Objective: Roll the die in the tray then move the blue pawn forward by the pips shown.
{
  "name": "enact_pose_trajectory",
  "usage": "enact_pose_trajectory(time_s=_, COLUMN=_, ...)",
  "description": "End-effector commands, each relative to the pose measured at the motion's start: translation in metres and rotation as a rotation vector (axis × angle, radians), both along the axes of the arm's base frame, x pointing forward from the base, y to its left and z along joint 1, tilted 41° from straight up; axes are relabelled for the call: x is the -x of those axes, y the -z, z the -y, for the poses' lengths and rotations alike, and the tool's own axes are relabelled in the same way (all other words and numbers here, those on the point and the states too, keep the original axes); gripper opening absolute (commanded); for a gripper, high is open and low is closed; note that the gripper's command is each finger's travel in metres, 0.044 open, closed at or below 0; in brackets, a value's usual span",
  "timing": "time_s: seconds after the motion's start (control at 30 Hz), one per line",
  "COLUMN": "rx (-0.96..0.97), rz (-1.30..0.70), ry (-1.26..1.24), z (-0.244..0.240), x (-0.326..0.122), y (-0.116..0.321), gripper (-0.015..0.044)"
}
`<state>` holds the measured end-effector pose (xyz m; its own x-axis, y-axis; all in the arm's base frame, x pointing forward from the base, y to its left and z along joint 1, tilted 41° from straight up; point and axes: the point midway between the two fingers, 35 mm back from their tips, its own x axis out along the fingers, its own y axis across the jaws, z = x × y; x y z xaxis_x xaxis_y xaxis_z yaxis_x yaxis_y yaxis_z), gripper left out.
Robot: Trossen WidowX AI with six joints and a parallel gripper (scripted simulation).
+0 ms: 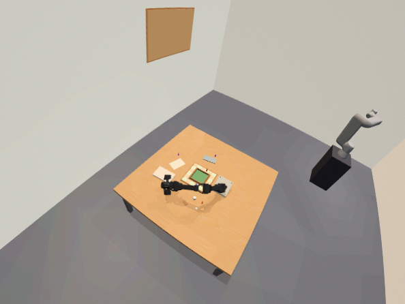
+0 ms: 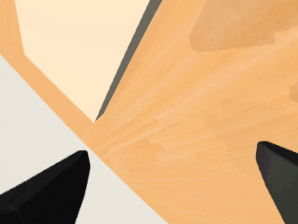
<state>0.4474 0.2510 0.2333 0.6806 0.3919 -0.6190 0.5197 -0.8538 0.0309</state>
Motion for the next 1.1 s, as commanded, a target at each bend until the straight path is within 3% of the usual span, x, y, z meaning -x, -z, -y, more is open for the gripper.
enact_pose_trajectory(time_s=0.0, rx=0.010, rz=0.000, ry=-0.013, z=0.001, x=0.002, y=0.001, gripper=0.0374)
enact_pose_trajectory(time_s=0.13, rx=0.198, rz=0.009, ry=-0.284, z=0.017, x=0.042, y=0.013, gripper=0.0275)
enact_pose_trajectory(time_s=0.33, rx=0.422, rz=0.079, ry=-0.800, z=0.044, x=0.122, y=0.034, gripper=0.0275)
enact_pose_trajectory(time_s=0.63, rx=0.500, rz=0.233, ry=-1.254, z=0.066, x=0.202, y=0.051, gripper=0.0275)
enact_pose_trajectory(time_s=0.9, rx=0.485, rz=0.459, ry=-1.601, z=0.080, x=0.273, y=0.062, gripper=0.0275)
enact_pose_trajectory(time_s=1.07, rx=0.484, rz=0.468, ry=-1.610, z=0.079, x=0.278, y=0.060, gripper=0.0275)
